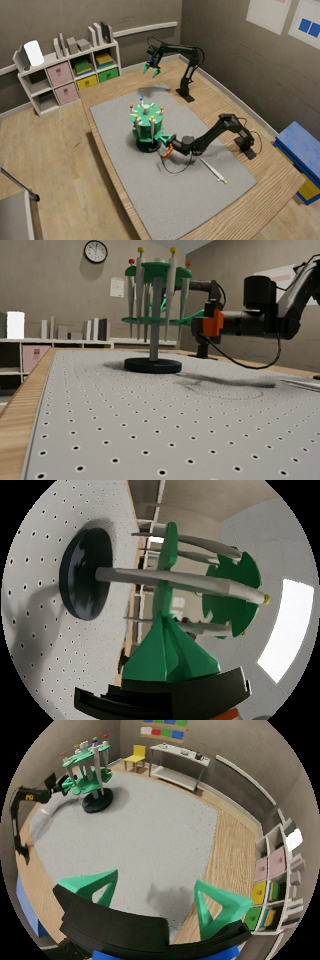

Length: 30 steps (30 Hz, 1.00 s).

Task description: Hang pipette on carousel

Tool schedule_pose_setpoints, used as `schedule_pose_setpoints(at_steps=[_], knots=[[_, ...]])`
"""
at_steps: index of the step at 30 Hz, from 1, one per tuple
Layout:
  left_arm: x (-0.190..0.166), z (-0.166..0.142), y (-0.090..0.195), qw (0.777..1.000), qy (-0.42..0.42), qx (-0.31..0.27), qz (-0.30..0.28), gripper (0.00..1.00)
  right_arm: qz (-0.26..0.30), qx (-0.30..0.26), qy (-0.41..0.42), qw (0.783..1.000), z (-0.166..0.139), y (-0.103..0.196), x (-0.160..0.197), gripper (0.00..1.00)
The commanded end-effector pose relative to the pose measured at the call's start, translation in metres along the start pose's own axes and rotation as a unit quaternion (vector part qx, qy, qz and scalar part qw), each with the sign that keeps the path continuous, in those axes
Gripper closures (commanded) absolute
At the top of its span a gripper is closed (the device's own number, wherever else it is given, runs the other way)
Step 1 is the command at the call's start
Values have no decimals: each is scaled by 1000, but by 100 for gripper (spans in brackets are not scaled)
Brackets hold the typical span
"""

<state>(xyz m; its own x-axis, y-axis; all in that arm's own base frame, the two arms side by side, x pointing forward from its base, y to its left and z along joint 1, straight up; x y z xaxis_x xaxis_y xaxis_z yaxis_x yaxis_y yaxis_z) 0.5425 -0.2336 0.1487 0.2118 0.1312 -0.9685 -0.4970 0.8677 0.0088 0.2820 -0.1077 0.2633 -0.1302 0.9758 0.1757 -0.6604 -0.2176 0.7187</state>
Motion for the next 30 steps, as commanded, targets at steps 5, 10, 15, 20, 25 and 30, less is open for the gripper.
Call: schedule_pose_setpoints(at_steps=[5, 10, 15, 20, 25, 30], knots=[[-21, 8, -7, 1000, -17, -6, -13, 100, 4, -11, 4, 1000, 5, 1, -2, 0], [-21, 8, -7, 1000, -17, -6, -13, 100, 4, -11, 4, 1000, 5, 1, -2, 0], [-21, 8, -7, 1000, -17, -6, -13, 100, 4, -11, 4, 1000, 5, 1, -2, 0], [-6, 17, -2, 998, -10, 50, -20, 100, 4, -11, 4, 1000, 5, 1, -2, 0], [-5, 21, -5, 997, -13, 69, -26, 100, 4, -11, 4, 1000, 5, 1, -2, 0], [-22, 23, -8, 997, -25, 68, -34, 100, 4, -11, 4, 1000, 5, 1, -2, 0]])
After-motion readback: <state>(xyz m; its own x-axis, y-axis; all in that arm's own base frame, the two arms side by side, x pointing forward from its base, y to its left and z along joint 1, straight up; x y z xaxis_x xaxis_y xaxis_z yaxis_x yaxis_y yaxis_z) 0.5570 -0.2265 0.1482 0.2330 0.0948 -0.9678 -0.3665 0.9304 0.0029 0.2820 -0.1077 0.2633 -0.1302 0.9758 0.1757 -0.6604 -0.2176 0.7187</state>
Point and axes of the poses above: on each arm, the point where the finger pads meet when closed, its own y axis back along the fingers, its own x axis across the jaws, z = x × y, the point moved 2 cm from there along y, back along the fingers, and after that the axes turned 15 degrees about -y, right-handed, at the moved point
